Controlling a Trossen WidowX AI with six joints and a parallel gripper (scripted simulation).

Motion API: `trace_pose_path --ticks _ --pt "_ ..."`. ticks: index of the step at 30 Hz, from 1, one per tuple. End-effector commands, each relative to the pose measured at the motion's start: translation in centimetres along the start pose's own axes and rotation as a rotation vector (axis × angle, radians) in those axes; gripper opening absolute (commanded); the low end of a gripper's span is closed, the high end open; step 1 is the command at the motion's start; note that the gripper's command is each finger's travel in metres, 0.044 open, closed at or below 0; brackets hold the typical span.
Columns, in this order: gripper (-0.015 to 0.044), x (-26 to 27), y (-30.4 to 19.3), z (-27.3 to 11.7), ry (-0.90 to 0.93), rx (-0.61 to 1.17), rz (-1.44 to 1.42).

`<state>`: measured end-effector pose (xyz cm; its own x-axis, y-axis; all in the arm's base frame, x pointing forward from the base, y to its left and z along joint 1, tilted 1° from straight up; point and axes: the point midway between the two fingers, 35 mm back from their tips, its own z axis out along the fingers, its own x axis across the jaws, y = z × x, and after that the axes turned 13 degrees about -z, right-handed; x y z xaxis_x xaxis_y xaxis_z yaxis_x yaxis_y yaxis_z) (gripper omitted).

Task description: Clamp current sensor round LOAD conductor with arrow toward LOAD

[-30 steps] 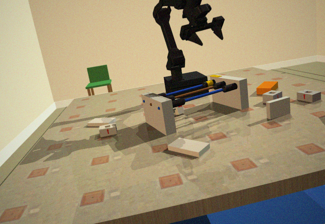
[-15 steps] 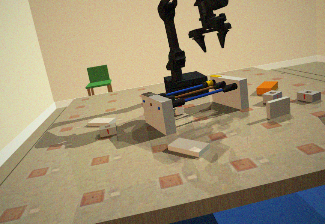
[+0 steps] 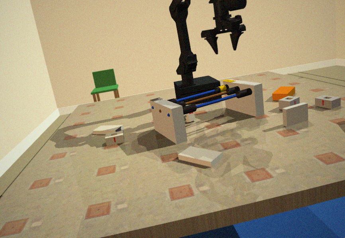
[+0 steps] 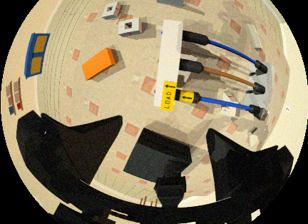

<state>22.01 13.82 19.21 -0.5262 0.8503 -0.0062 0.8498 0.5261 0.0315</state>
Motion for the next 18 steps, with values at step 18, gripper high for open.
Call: trace_pose_path --ticks 18 --pt "0.0281 -12.6 -2.5 7.5 0.023 -0.14 -0.058"
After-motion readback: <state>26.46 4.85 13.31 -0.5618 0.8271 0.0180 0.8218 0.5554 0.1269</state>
